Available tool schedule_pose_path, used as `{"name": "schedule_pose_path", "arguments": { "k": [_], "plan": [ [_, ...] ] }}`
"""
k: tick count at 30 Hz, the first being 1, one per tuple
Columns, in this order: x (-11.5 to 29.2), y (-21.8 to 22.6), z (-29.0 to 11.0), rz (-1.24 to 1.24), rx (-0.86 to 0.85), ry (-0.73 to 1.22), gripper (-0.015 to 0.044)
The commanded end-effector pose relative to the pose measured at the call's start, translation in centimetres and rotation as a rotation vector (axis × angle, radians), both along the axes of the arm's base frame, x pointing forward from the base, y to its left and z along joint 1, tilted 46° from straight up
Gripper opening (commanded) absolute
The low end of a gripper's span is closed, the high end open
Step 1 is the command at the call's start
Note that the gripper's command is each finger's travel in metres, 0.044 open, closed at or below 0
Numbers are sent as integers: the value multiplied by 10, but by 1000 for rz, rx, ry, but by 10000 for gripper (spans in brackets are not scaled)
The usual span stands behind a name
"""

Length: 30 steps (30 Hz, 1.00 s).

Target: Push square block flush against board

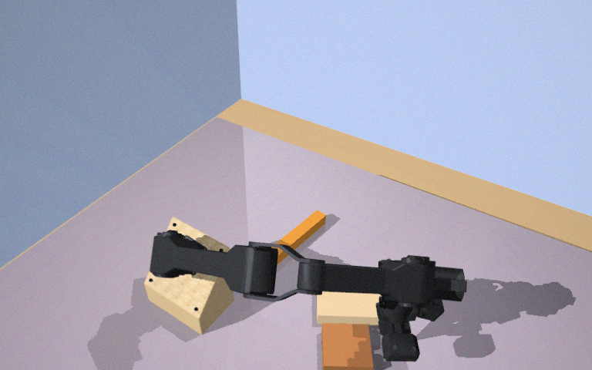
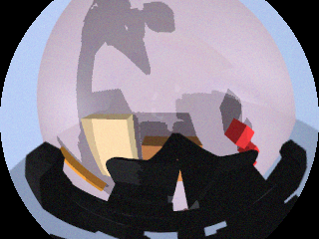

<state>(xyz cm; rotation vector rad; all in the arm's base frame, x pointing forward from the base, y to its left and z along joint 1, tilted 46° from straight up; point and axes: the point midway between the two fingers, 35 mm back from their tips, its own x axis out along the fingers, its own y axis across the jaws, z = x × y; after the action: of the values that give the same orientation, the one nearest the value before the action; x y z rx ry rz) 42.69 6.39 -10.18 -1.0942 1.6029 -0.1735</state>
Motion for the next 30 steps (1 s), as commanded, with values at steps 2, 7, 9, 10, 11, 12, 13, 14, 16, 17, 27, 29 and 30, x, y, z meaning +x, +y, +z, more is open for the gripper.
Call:
{"name": "schedule_pose_path", "arguments": {
  "k": [2, 7, 9, 10, 11, 12, 13, 14, 16, 17, 27, 29, 30],
  "plan": [
    [1, -37, -30, -13, -2, 1, 0],
    [1, -39, -32, -13, -2, 1, 0],
    [0, -40, -32, -13, -2, 1, 0],
    [0, -40, -32, -13, -2, 1, 0],
    [-1, -40, -31, -13, -2, 1, 0],
    [-2, -41, -31, -13, -2, 1, 0],
    [-3, -42, -30, -13, -3, 1, 0],
    [-4, -42, -30, -13, -3, 1, 0],
    [-7, -43, -29, -13, -3, 1, 0],
    [-8, -44, -28, -13, -3, 1, 0],
    [-20, -50, -23, -13, -3, 2, 0],
    [-22, -51, -22, -13, -3, 2, 0],
    [-24, -51, -22, -13, -3, 2, 0]
  ]
}}
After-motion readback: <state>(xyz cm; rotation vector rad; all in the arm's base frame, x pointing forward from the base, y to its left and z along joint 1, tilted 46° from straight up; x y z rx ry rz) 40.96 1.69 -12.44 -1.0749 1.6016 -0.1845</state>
